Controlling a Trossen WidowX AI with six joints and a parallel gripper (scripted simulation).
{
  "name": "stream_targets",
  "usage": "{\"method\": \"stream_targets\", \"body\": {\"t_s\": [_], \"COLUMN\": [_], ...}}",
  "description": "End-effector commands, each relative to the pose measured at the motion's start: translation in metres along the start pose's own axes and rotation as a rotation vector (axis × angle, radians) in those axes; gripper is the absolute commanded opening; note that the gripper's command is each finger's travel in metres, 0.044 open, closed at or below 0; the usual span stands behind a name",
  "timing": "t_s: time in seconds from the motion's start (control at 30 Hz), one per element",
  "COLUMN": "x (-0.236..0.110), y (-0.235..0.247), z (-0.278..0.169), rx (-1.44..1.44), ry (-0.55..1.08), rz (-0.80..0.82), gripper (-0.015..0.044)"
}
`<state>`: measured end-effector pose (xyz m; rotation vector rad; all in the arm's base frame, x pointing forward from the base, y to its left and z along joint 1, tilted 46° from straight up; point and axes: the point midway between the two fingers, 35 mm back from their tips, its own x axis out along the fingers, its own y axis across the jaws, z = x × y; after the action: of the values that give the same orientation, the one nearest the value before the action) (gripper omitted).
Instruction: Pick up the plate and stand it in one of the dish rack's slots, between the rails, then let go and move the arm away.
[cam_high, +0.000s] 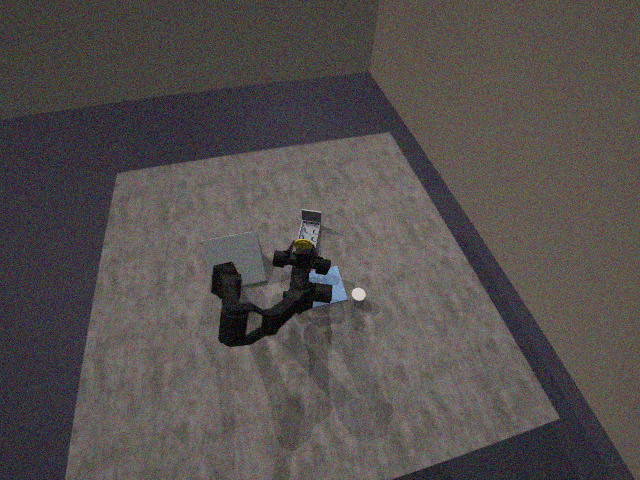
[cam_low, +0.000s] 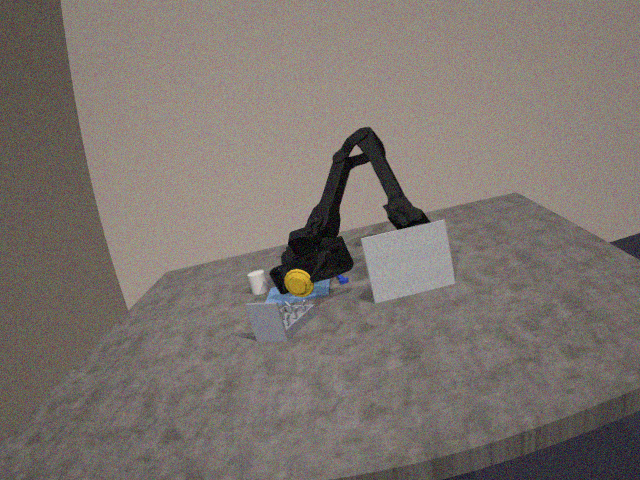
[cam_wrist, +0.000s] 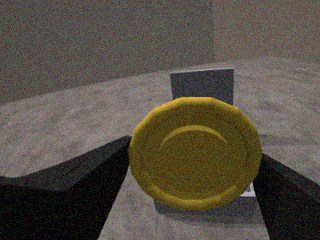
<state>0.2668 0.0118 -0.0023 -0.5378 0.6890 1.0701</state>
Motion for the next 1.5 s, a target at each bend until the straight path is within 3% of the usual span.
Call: {"method": "stream_targets", "body": {"t_s": [0.0,0.57,1.47], "x": [-0.007,-0.011,0.027], "y": [0.000,-0.001,-0.005], "z": [0.001,0.000,0.004], "rx": [-0.119,-0.213,-0.224], "ry": [-0.056,-0.093,-0.093], "rz": [-0.055,-0.103,-0.111], "gripper": [0.0000,0.0000,0.0000]}}
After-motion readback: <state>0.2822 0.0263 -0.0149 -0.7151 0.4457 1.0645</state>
